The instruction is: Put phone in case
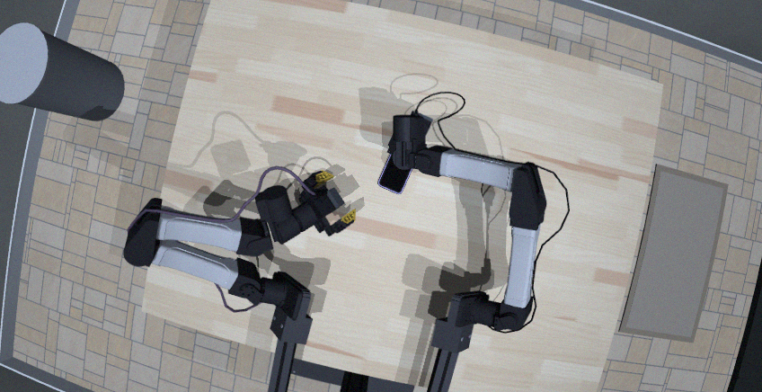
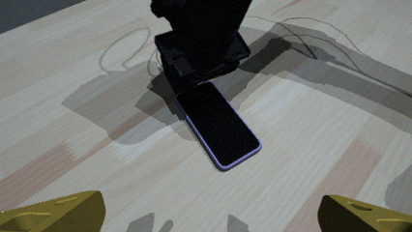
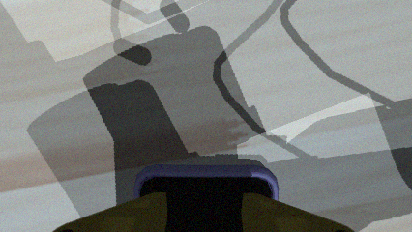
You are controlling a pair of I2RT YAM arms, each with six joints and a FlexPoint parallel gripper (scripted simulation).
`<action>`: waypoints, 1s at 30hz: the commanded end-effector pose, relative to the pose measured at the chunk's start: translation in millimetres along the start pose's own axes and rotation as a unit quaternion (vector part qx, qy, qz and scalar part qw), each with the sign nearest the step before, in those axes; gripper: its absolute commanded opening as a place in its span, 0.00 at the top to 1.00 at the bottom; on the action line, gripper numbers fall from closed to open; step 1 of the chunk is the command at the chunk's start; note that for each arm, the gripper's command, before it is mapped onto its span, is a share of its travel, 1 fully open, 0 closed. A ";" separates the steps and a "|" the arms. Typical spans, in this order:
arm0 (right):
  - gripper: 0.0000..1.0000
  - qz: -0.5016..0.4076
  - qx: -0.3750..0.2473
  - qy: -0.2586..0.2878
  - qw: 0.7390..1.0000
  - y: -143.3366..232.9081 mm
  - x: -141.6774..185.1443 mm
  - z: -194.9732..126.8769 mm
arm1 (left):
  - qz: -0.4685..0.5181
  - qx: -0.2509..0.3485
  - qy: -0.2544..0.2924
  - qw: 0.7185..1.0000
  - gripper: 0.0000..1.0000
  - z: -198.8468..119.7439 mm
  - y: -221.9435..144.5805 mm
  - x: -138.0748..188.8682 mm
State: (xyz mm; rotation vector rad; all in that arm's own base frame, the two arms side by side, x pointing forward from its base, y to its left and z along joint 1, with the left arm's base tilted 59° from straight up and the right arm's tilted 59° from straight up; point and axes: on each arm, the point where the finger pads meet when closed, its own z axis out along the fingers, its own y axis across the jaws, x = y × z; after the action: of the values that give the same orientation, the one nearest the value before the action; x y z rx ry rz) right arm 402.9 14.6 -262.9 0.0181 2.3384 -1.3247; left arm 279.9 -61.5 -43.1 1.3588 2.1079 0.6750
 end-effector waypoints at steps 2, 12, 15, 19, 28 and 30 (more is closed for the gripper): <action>0.64 -0.012 0.011 0.017 1.000 0.7 11.5 1.4 | -0.040 0.005 0.042 0.998 0.00 -3.0 -10.7 0.2; 0.64 -0.012 0.010 0.017 1.000 0.7 11.5 1.4 | -0.083 -0.038 0.105 0.990 0.00 -29.7 -37.8 -8.9; 0.64 -0.012 0.010 0.017 1.000 0.7 11.5 1.4 | -0.084 -0.068 0.100 0.989 0.00 -44.3 -44.7 -21.6; 0.64 -0.012 0.010 0.017 1.000 0.7 11.5 1.4 | -0.083 -0.105 0.077 0.988 0.00 -63.4 -52.1 -39.0; 0.64 -0.012 0.010 0.017 1.000 0.7 11.5 1.4 | -0.076 -0.138 0.031 0.987 0.00 -87.5 -63.3 -62.9; 0.64 -0.012 0.010 0.017 1.000 0.7 11.5 1.4 | -0.074 -0.139 0.025 0.987 0.00 -89.9 -65.4 -66.1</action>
State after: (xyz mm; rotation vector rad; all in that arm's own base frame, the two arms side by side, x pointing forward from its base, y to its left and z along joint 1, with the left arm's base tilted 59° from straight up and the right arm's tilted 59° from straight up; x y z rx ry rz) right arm 392.7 10.1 -265.8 0.0193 2.3608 -1.3647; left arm 199.5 -153.8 -18.2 1.1173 2.0290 0.8557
